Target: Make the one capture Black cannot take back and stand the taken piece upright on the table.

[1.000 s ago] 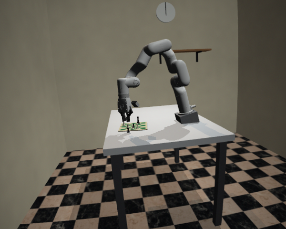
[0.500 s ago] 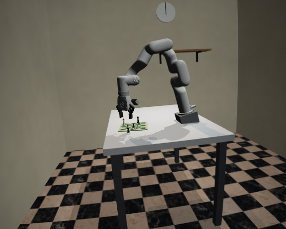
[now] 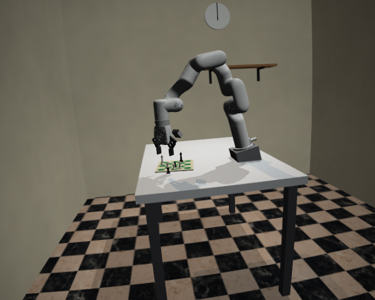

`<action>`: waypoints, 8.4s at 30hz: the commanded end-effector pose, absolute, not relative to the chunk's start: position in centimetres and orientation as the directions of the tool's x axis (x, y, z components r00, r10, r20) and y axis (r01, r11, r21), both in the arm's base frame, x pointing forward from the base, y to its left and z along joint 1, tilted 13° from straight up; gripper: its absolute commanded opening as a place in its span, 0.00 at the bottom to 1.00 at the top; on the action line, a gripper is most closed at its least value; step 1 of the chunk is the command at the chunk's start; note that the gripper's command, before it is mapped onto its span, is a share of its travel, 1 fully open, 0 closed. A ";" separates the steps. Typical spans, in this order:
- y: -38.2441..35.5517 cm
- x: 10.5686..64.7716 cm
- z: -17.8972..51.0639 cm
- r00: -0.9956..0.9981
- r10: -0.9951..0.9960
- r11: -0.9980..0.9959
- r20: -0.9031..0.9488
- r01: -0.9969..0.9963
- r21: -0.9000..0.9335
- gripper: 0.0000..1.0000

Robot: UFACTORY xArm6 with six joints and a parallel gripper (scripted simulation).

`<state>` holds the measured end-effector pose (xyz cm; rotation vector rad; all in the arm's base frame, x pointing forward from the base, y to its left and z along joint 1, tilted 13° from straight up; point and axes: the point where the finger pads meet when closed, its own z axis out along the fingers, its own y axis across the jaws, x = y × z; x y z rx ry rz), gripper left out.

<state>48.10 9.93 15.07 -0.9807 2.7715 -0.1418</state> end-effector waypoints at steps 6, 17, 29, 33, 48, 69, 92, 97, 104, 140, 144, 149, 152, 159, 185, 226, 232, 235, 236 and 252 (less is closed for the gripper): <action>9.8 48.1 15.2 -0.717 -0.682 0.731 -0.147 -0.661 -0.168 1.00; 8.8 47.2 15.0 -0.402 -0.913 0.407 -0.070 -0.888 -0.211 1.00; 6.6 45.1 14.5 0.232 -0.968 -0.249 0.100 -0.945 -0.212 1.00; 6.2 44.8 14.4 0.409 -0.901 -0.430 0.141 -0.883 -0.189 1.00; 5.0 43.4 14.0 0.859 -0.459 -0.887 0.228 -0.456 -0.068 1.00; 4.9 43.3 14.0 0.921 -0.324 -0.946 0.217 -0.321 -0.050 0.34; 4.9 43.3 14.0 0.921 -0.324 -0.946 0.217 -0.321 -0.050 0.34; 4.9 43.4 13.8 0.921 -0.324 -0.946 0.217 -0.321 -0.050 0.34; 4.9 43.4 13.5 0.921 -0.324 -0.946 0.217 -0.321 -0.050 0.34; 4.8 44.4 9.3 0.921 -0.324 -0.946 0.217 -0.321 -0.050 0.34; 4.7 44.4 9.1 0.921 -0.324 -0.946 0.217 -0.321 -0.050 0.34; 4.7 44.5 8.9 0.921 -0.324 -0.946 0.217 -0.321 -0.050 0.34; 4.7 44.5 8.9 0.921 -0.324 -0.946 0.217 -0.321 -0.050 0.34; 4.7 44.5 8.9 0.921 -0.324 -0.946 0.217 -0.321 -0.050 0.34; 4.7 44.5 8.9 0.921 -0.324 -0.946 0.217 -0.321 -0.050 0.34; 4.8 44.6 8.9 0.921 -0.324 -0.946 0.217 -0.321 -0.050 0.34; 4.8 44.6 8.9 0.921 -0.324 -0.946 0.217 -0.321 -0.050 0.34; 4.8 44.6 8.9 0.921 -0.324 -0.946 0.217 -0.321 -0.050 0.34; 4.8 44.6 8.9 0.921 -0.324 -0.946 0.217 -0.321 -0.050 0.34; 4.7 44.8 8.4 0.921 -0.324 -0.946 0.217 -0.321 -0.050 0.34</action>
